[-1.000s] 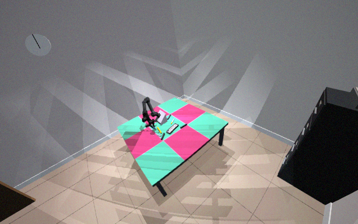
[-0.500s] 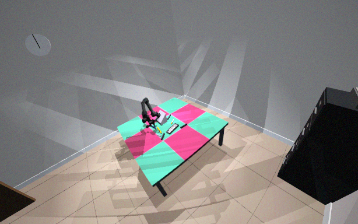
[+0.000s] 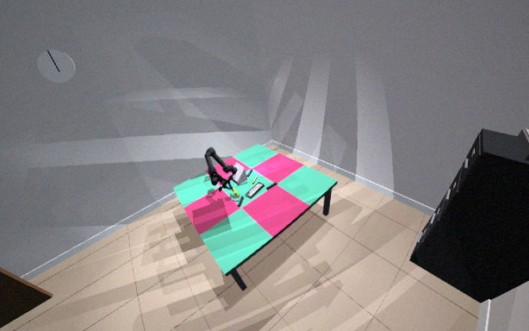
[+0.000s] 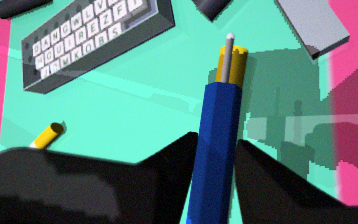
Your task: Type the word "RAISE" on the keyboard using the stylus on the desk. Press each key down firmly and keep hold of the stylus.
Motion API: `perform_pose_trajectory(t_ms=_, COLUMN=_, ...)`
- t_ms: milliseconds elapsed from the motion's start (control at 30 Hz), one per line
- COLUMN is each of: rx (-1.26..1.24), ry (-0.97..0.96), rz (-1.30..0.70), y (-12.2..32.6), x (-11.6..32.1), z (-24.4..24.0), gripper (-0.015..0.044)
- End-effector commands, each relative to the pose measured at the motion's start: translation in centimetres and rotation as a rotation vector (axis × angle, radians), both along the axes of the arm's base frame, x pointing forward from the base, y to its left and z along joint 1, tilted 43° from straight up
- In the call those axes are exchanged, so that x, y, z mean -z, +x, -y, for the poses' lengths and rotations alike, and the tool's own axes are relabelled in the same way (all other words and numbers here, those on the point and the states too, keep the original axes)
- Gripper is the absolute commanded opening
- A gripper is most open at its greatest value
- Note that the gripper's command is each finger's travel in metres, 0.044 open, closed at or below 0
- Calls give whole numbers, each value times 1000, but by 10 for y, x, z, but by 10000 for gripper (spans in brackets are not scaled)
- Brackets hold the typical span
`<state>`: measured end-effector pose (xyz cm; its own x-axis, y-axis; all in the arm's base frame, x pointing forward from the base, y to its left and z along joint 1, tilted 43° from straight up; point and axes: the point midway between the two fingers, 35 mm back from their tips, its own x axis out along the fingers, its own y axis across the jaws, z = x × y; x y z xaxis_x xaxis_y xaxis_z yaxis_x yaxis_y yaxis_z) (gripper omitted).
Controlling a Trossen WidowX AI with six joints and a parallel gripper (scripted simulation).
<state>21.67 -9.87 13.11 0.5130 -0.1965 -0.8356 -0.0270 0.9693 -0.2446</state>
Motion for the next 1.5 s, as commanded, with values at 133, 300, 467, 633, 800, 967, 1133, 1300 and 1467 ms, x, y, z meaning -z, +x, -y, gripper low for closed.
perform_pose_trajectory(t_ms=133, rx=122, ry=188, rz=-39, y=21, x=-1, z=-16, gripper=0)
perform_pose_trajectory(t_ms=300, rx=203, ry=281, rz=-77, y=34, x=2, z=-27, gripper=0)
perform_pose_trajectory(t_ms=467, rx=288, ry=359, rz=-120, y=46, x=7, z=-39, gripper=0)
perform_pose_trajectory(t_ms=633, rx=381, ry=440, rz=-175, y=57, x=11, z=-51, gripper=0)
perform_pose_trajectory(t_ms=800, rx=480, ry=510, rz=-235, y=67, x=17, z=-64, gripper=0)
perform_pose_trajectory(t_ms=967, rx=585, ry=568, rz=-298, y=77, x=23, z=-78, gripper=0)
perform_pose_trajectory(t_ms=1133, rx=696, ry=612, rz=-365, y=86, x=31, z=-92, gripper=0)
perform_pose_trajectory(t_ms=1300, rx=812, ry=643, rz=-431, y=93, x=39, z=-107, gripper=0)
perform_pose_trajectory(t_ms=1467, rx=934, ry=658, rz=-497, y=100, x=49, z=-123, gripper=0)
